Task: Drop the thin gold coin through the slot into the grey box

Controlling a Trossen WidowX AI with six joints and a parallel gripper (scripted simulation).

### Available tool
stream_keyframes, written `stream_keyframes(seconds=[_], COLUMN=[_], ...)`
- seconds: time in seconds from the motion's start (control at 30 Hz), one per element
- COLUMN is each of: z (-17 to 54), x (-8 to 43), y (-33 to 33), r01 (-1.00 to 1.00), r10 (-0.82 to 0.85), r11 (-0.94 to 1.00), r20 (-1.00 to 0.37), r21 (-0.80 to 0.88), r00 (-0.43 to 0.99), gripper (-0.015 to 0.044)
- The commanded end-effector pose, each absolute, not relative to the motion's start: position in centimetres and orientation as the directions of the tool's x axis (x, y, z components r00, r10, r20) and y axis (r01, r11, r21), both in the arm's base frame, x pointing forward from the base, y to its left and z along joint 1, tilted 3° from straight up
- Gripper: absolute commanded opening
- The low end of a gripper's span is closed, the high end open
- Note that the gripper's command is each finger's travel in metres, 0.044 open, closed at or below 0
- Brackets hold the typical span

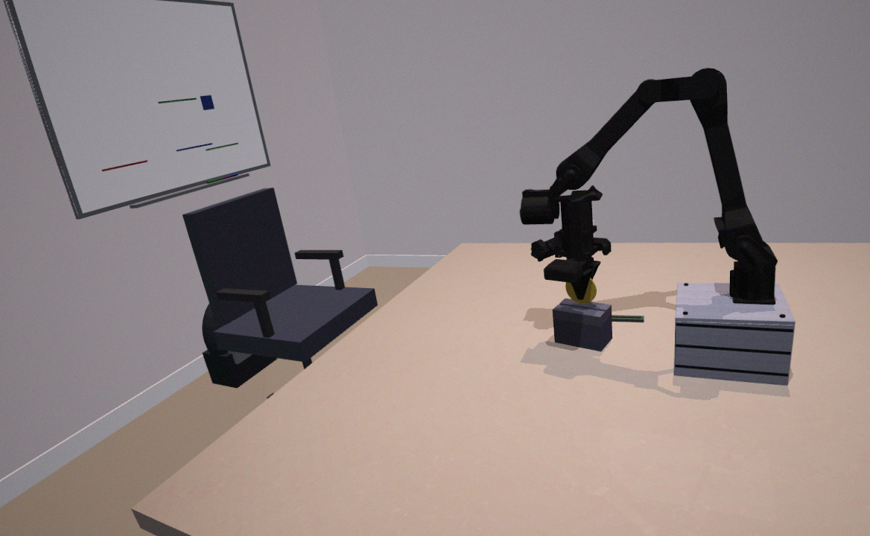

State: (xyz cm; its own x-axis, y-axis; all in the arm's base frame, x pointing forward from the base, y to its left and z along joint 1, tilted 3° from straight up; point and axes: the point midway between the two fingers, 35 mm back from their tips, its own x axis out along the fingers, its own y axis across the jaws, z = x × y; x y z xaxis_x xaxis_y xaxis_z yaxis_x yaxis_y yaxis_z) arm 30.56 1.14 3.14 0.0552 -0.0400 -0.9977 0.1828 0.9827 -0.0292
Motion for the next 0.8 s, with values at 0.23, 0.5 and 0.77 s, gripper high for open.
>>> stream_keyframes(seconds=[0.23, 0.5, 0.77], z=[2.51, 2.57, 2.57], x=[30.57, 30.58, 30.58], y=[1.11, 1.12, 1.12], r01=[0.182, 0.184, 0.184], r10=[-0.040, -0.040, -0.040], r11=[0.983, 0.983, 0.983], r20=[-0.998, -0.998, -0.998], r21=[-0.029, -0.029, -0.029], r00=[0.055, 0.055, 0.055], gripper=[0.0000, 0.0131, 0.0161])
